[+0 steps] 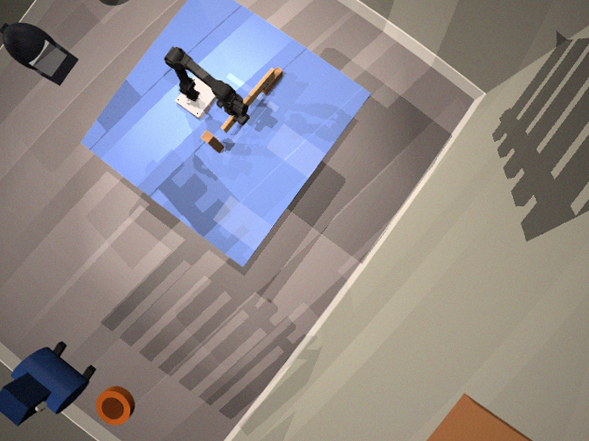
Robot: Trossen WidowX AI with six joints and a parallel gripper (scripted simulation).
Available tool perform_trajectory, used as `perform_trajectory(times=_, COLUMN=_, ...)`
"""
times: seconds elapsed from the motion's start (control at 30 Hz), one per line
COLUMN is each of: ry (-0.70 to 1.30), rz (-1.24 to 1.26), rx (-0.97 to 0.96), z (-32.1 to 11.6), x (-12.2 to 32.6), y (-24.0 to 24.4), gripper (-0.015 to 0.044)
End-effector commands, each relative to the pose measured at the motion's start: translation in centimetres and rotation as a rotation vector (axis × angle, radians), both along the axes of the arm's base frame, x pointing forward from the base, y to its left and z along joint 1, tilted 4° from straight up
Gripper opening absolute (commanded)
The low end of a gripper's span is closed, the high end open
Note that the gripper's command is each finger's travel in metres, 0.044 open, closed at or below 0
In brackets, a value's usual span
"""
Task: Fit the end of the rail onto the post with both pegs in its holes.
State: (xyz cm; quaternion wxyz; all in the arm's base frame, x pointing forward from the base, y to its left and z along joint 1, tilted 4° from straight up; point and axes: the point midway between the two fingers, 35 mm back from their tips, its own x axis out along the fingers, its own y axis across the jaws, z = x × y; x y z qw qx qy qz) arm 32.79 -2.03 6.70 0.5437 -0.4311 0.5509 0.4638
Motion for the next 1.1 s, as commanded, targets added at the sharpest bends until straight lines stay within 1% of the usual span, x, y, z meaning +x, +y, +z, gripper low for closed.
perform_trajectory(times=0.0, ry=-0.016, rz=0.001, rx=0.006, z=0.11, x=0.36, y=0.07, gripper=0.0)
perform_trajectory(times=1.07, ry=-0.016, rz=0.001, rx=0.006, z=-0.15, x=-0.16, y=0.19, gripper=0.0)
